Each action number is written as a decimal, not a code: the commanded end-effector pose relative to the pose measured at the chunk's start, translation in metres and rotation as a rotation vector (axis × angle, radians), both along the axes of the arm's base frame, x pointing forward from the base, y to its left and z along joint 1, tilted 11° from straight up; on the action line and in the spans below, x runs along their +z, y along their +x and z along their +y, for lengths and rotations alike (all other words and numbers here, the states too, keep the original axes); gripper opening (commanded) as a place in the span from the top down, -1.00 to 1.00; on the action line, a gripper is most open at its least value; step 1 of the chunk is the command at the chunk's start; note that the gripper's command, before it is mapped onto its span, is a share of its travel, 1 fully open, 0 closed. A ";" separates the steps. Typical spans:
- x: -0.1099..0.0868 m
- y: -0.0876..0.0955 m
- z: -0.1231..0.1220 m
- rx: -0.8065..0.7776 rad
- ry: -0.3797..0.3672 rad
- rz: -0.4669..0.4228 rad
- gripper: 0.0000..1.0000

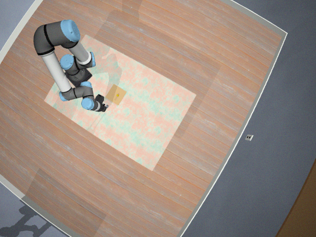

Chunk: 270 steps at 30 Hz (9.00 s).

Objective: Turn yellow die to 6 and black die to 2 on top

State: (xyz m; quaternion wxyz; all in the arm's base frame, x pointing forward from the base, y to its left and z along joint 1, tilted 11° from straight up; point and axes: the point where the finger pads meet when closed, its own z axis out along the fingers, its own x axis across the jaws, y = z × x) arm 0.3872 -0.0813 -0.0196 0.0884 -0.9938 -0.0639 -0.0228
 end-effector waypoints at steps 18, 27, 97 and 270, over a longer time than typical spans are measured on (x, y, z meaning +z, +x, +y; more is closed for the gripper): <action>-0.001 -0.002 0.003 0.000 0.003 0.002 -0.27; -0.001 -0.002 0.003 0.000 0.003 0.002 -0.27; -0.001 -0.001 0.003 0.000 0.003 0.002 -0.27; 0.025 -0.002 -0.002 0.000 0.003 0.002 0.32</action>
